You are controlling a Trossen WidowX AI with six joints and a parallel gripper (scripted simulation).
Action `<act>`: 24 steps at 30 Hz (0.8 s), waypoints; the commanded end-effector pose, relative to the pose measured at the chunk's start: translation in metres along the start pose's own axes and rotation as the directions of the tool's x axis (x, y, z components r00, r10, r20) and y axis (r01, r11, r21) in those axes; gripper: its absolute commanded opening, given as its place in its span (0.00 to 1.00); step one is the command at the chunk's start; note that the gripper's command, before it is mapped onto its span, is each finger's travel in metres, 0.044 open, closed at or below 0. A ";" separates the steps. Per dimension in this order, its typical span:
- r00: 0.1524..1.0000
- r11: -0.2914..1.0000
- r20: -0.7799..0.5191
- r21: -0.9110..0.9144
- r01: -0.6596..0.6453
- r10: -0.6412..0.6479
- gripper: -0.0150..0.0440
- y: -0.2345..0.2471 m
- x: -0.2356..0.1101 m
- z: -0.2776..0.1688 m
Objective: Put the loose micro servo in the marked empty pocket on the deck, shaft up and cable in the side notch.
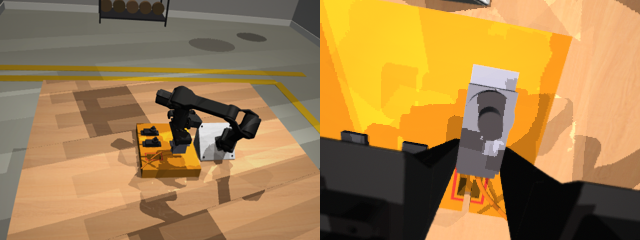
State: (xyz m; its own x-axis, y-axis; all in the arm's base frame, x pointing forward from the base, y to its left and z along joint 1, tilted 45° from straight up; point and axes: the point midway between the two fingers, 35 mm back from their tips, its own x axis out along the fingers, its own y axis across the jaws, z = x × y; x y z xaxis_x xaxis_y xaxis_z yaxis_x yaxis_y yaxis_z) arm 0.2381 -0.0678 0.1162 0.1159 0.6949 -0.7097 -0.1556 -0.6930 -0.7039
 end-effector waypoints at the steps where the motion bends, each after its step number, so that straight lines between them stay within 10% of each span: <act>1: 1.000 1.000 -0.013 0.000 -0.001 0.001 0.25 0.000 -0.002 -0.016; 24: 1.000 1.000 -0.016 -0.003 -0.001 0.001 0.25 -0.001 -0.004 -0.096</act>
State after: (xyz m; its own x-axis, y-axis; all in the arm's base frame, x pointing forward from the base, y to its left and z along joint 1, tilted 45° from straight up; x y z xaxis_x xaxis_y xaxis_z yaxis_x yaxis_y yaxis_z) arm 0.3263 -0.0852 0.1147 0.1231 0.6906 -0.7127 -0.1453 -0.6979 -0.7013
